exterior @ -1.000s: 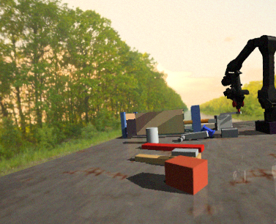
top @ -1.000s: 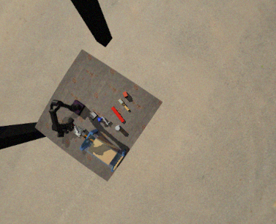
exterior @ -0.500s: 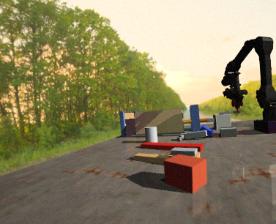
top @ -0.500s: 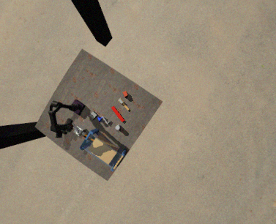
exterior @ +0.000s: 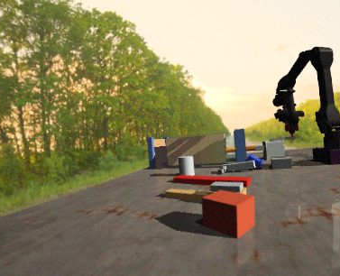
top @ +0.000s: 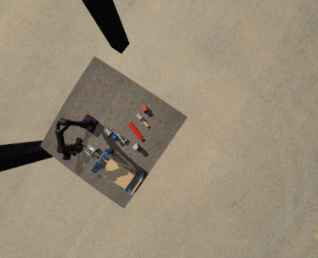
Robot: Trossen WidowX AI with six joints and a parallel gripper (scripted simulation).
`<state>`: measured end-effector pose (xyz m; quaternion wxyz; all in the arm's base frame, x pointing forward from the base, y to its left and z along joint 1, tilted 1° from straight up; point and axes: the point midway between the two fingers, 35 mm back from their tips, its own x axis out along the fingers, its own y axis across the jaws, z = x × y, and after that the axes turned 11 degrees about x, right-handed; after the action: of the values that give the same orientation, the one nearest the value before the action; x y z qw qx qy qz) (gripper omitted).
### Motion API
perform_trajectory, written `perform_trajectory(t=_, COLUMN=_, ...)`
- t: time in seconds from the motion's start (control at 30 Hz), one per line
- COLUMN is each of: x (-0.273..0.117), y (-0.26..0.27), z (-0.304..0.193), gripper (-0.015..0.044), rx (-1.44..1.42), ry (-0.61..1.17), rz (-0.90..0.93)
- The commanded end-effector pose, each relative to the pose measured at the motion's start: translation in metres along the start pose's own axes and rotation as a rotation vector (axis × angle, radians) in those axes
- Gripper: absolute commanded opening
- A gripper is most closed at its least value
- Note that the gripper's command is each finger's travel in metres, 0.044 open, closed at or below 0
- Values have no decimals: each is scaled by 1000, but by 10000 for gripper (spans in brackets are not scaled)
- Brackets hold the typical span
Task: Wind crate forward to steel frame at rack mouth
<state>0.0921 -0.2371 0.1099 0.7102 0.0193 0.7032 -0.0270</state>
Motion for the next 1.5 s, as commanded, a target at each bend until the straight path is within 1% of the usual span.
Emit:
perform_trajectory(t=0.0, x=0, y=-19, z=1, gripper=0, rx=6, ry=6, rz=-34)
perform_trajectory(t=0.3, x=0, y=-30, z=4, gripper=0, rx=6, ry=6, rz=-34)
perform_trajectory(t=0.53, x=-1, y=-51, z=13, gripper=0, rx=6, ry=5, rz=-36)
perform_trajectory(t=1.47, x=-3, y=-78, z=38, gripper=0, rx=6, ry=3, rz=-38)
